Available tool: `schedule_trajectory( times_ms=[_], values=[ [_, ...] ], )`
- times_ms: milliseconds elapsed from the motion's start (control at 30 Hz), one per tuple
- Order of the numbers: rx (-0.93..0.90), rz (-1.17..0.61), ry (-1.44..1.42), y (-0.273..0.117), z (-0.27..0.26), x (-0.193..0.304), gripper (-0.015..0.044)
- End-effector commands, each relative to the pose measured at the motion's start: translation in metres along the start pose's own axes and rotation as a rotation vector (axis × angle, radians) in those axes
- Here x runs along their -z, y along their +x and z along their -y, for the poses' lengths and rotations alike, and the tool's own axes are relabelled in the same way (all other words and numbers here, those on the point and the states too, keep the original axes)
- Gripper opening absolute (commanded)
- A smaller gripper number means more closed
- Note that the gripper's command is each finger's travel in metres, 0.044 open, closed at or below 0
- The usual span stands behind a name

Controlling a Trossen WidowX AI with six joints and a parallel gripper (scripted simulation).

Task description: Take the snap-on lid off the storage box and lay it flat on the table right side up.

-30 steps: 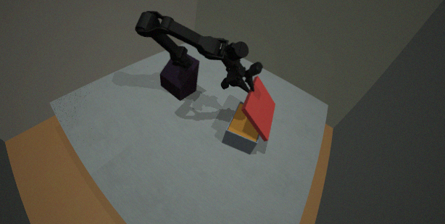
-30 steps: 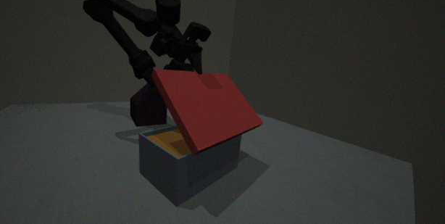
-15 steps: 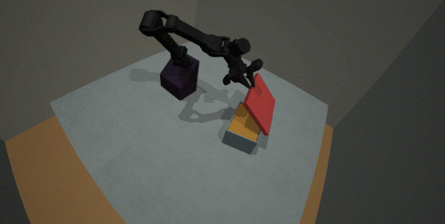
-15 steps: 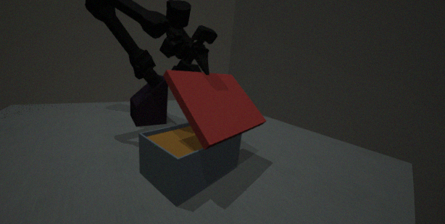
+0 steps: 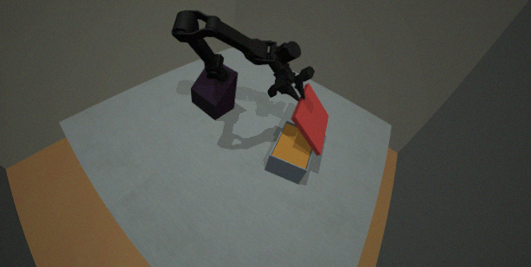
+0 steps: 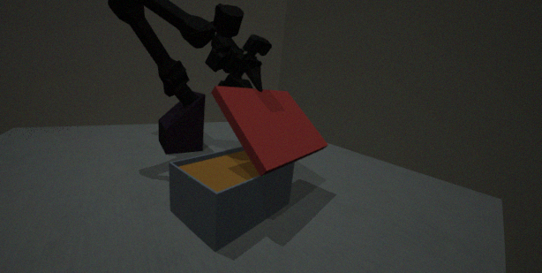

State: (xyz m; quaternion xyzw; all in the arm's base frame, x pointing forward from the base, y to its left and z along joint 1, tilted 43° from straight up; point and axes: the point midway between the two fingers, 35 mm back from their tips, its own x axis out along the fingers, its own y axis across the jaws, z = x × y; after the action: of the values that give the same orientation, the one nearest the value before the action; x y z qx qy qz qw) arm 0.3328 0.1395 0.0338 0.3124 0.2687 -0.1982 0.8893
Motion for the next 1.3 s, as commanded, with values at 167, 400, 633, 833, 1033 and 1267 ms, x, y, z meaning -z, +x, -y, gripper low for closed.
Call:
schedule_trajectory(
  times_ms=[167,400,633,833,1033,1267],
  values=[
    [-0.009,0.0,0.006,-0.003,-0.001,0.018,0.0],
    [-0.009,-0.001,0.006,-0.004,0.0,0.032,0.0],
    [-0.009,-0.002,0.007,-0.005,0.001,0.046,0.0],
    [-0.009,-0.002,0.007,-0.006,0.001,0.058,0.0],
    [-0.01,-0.003,0.008,-0.007,0.002,0.07,0.0],
    [-0.01,-0.004,0.009,-0.009,0.003,0.084,0.0]
  ],
)
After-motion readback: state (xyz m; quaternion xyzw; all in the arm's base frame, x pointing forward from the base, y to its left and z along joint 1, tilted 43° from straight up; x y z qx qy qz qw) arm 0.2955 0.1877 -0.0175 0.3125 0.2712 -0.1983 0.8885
